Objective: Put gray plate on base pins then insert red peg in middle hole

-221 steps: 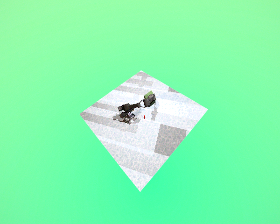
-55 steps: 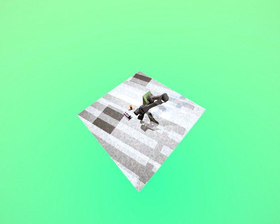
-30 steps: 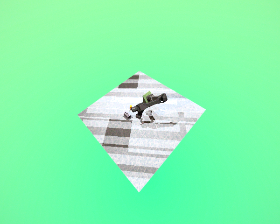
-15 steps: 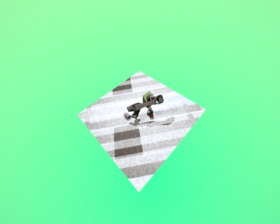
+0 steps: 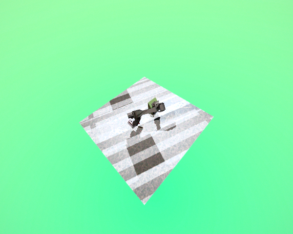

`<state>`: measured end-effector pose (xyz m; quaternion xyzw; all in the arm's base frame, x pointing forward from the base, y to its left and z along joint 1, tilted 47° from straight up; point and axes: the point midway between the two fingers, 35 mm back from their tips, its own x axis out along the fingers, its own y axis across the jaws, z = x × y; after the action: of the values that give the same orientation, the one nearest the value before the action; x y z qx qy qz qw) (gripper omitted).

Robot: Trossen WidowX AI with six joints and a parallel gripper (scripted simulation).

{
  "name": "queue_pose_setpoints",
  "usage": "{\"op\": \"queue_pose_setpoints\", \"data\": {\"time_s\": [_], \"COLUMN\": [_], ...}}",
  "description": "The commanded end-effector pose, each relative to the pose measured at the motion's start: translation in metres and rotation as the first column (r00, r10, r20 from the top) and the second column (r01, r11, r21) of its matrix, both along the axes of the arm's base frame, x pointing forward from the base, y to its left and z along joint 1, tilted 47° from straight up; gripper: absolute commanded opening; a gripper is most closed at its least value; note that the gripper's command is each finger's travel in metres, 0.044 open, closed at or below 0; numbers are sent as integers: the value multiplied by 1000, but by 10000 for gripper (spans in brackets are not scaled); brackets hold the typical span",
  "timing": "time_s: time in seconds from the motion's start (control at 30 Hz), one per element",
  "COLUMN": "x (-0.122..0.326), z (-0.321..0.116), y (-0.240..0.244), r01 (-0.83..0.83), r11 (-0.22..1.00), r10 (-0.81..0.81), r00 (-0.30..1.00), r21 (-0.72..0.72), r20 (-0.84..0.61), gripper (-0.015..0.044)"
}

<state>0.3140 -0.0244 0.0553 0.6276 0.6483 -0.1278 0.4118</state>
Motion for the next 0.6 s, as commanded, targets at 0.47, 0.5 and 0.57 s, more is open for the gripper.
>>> {"op": "queue_pose_setpoints", "data": {"time_s": [0.47, 0.5, 0.57], "x": [22, 23, 25], "z": [-37, -40, -44], "y": [-38, -40, -45], "r01": [-10, -11, -12], "r11": [1000, 1000, 1000], "r10": [10, 11, 12], "r00": [1000, 1000, 1000], "r21": [0, 0, 1], "r20": [1, 2, 3], "gripper": [0, 0, 0]}}
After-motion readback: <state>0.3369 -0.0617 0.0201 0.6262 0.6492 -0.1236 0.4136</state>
